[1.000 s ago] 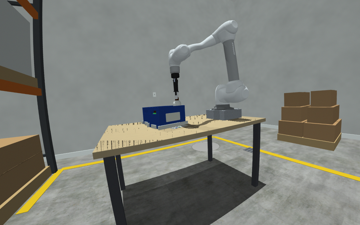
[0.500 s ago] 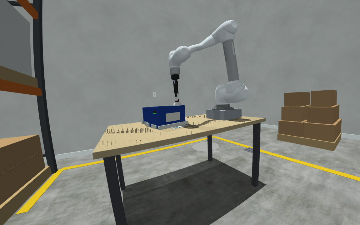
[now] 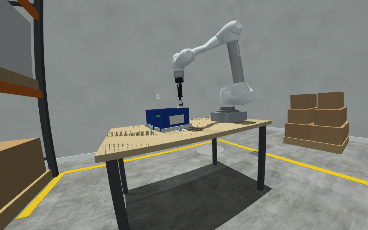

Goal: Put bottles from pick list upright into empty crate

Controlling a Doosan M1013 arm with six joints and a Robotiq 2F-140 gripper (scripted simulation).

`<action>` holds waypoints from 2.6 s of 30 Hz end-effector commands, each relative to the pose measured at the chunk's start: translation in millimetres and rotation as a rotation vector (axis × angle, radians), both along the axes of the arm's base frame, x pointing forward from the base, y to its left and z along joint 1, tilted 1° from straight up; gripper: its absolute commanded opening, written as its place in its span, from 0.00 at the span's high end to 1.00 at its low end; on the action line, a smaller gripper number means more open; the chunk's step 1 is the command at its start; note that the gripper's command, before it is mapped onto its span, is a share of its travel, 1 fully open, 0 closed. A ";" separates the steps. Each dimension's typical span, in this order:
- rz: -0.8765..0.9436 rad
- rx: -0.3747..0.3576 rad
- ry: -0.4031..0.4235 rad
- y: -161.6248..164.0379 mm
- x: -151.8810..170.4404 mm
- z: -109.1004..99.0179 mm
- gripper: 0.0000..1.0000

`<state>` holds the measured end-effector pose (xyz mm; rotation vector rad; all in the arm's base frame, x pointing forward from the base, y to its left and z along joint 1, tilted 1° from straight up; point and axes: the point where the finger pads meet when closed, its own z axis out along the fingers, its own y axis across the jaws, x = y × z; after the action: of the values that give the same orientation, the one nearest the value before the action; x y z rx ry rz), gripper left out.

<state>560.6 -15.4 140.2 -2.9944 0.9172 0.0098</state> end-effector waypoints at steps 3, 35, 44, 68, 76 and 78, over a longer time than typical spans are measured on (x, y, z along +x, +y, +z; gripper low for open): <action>0.000 0.000 0.000 0.1 0.0 -4.0 1.00; 0.000 0.000 0.000 0.4 -0.1 -32.0 1.00; 0.000 0.000 0.000 0.5 -0.1 -39.0 1.00; 0.000 0.000 0.000 0.5 -0.1 -39.0 1.00; 0.000 0.000 0.000 0.5 -0.1 -39.0 1.00; 0.000 0.000 0.000 0.5 -0.1 -39.5 1.00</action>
<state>560.5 -14.9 101.0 -2.9944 0.9172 0.0098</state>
